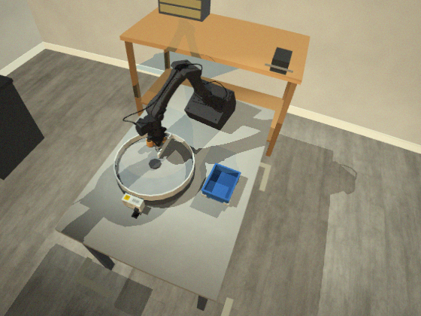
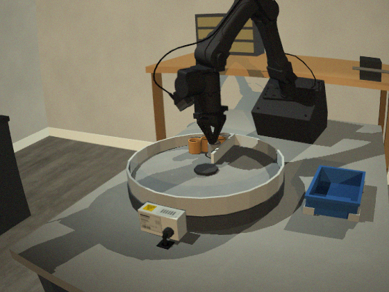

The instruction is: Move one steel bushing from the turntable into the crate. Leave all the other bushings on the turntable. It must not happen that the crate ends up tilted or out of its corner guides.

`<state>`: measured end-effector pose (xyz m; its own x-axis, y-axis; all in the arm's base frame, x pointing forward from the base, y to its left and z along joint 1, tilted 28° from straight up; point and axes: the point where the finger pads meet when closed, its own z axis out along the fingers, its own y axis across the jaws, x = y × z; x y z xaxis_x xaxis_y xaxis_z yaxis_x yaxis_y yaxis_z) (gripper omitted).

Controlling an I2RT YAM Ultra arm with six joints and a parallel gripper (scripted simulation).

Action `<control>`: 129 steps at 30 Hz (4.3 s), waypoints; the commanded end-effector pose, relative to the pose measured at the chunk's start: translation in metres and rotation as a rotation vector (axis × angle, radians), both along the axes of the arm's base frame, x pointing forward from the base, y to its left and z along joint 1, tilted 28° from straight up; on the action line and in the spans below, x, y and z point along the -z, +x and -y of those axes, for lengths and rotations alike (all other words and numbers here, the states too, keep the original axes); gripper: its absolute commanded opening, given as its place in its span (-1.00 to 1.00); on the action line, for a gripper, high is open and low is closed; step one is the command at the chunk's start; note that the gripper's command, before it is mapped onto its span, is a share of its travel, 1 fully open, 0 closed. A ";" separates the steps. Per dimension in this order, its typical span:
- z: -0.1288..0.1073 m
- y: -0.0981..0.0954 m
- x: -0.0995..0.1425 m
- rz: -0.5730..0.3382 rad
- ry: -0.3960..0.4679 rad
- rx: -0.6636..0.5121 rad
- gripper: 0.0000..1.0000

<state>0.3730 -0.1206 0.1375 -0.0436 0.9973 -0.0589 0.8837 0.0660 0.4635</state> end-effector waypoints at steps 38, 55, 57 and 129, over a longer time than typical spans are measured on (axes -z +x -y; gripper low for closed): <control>0.009 0.003 -0.014 0.016 -0.020 0.016 -0.70; 0.010 0.004 -0.019 0.025 -0.025 0.015 -0.70; 0.010 0.004 -0.019 0.025 -0.025 0.015 -0.70; 0.008 -0.001 -0.004 0.017 -0.021 0.016 -0.70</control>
